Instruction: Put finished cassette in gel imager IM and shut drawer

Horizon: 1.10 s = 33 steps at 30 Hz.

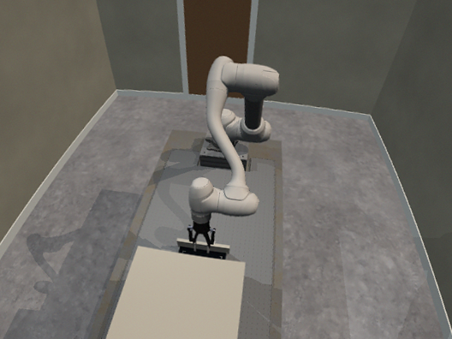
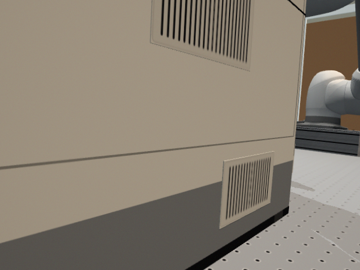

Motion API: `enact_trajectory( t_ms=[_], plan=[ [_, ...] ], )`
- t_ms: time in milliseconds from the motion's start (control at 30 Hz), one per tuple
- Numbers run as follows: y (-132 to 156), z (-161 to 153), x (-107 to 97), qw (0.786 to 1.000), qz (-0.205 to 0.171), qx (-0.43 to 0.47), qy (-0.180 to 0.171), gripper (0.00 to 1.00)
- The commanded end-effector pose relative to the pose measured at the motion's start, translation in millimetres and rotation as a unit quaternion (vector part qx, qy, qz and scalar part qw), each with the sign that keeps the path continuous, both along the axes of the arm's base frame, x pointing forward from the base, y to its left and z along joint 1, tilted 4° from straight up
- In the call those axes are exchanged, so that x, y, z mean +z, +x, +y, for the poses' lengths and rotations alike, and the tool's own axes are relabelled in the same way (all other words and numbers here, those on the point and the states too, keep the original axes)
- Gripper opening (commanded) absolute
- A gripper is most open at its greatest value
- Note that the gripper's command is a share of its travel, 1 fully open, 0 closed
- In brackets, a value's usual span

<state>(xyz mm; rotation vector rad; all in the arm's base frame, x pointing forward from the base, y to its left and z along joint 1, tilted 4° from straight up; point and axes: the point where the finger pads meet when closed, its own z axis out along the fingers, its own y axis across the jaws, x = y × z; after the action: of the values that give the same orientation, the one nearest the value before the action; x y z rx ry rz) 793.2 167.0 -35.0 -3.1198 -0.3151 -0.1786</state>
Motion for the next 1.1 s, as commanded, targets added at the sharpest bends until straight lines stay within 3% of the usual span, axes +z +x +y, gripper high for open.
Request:
enact_trajectory(
  t_ms=[0,1067],
  plan=[
    [0,0,0,1.0,0.0,0.0,0.0,0.46],
    [-2,-1,-33,1.0,0.0,0.0,0.0,0.46]
  ],
)
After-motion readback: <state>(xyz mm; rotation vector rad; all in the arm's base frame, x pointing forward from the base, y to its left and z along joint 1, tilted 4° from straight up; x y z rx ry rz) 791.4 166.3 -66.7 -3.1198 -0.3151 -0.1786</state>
